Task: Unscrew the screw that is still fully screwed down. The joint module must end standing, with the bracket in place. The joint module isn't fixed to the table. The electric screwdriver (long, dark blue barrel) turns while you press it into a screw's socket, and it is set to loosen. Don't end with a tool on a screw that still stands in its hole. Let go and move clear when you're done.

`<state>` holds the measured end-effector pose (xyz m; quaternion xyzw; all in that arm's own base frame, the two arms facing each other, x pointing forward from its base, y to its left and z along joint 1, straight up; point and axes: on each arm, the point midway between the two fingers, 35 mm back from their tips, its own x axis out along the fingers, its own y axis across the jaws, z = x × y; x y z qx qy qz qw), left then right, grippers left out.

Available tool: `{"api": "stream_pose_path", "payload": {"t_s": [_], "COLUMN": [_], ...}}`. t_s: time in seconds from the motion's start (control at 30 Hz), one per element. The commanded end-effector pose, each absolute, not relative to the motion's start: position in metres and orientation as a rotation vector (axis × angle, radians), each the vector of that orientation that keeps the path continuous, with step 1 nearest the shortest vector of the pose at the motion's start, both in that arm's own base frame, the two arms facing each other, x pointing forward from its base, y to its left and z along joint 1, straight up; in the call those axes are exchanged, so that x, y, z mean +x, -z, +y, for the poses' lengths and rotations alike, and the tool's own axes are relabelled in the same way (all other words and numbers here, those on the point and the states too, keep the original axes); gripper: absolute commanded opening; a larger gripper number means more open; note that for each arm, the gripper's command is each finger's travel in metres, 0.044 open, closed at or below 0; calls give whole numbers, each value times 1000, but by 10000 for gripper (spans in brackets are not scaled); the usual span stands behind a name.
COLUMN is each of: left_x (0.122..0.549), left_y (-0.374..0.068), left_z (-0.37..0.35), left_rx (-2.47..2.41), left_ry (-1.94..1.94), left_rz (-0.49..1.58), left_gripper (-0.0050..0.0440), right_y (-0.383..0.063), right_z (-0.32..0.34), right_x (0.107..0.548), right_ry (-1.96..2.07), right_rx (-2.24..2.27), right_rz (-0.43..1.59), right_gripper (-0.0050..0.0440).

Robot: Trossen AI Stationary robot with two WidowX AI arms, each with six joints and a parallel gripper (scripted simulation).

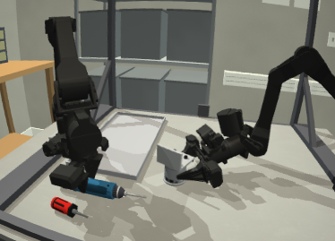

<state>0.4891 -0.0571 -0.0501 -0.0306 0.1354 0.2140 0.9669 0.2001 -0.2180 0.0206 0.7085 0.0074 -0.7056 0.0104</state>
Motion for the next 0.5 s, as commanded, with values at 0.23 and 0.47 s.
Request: {"api": "stream_pose_path", "payload": {"t_s": [0.23,0.47], "left_x": [492,493], "left_y": [39,38], "left_z": [-58,-59], "left_rx": [-73,-75], "left_ry": [-430,-429], "left_rz": [253,250], "left_gripper": [245,241], "right_y": [-70,-89], "right_z": [-223,-222], "right_x": [204,203], "right_ry": [2159,2159], "right_rx": [2228,2228], "right_rz": [-16,-16], "right_gripper": [161,161]}}
